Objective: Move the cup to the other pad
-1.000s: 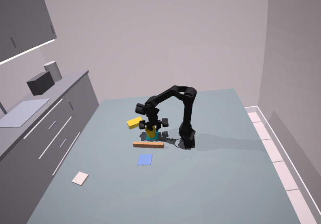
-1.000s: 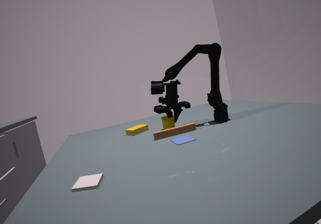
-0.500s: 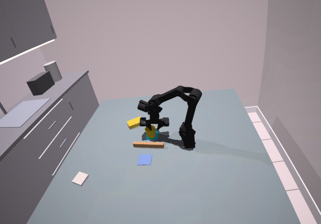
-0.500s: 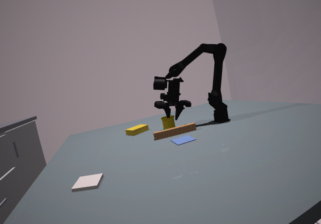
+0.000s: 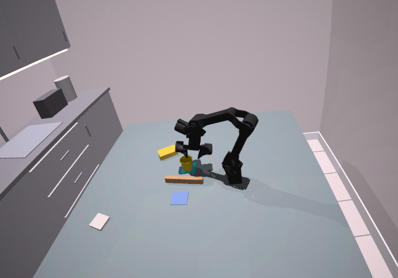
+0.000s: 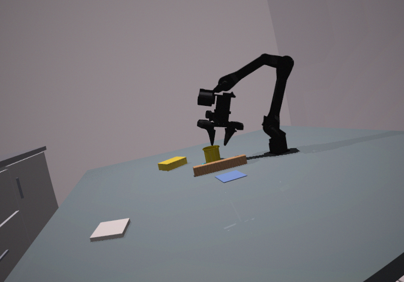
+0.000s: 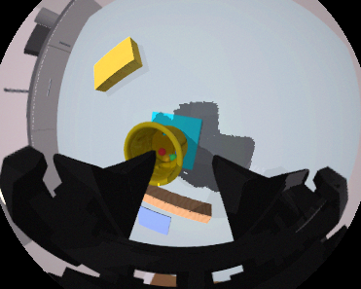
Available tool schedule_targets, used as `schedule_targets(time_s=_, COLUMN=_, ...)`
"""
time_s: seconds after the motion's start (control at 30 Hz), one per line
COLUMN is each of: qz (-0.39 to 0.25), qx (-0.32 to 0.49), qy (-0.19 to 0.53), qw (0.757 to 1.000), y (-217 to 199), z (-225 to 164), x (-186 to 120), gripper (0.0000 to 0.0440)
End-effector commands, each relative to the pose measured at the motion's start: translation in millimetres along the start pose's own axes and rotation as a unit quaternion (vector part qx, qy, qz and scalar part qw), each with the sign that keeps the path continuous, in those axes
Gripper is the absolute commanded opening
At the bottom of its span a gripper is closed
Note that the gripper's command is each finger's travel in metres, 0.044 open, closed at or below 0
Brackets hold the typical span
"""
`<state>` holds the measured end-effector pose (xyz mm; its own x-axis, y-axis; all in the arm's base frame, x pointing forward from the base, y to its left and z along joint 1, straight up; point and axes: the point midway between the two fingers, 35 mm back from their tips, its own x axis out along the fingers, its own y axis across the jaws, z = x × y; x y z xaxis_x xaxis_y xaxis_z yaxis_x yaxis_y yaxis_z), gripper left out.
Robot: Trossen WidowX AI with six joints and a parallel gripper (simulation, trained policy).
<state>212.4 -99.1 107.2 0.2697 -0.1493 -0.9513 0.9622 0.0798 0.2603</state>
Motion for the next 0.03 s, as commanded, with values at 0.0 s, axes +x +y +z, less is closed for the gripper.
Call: schedule_targets(time_s=0.0, qz=0.018, qx=0.008, qy=-0.007, qw=1.0, y=2.4, z=4.6, x=-13.4, gripper=0.0289)
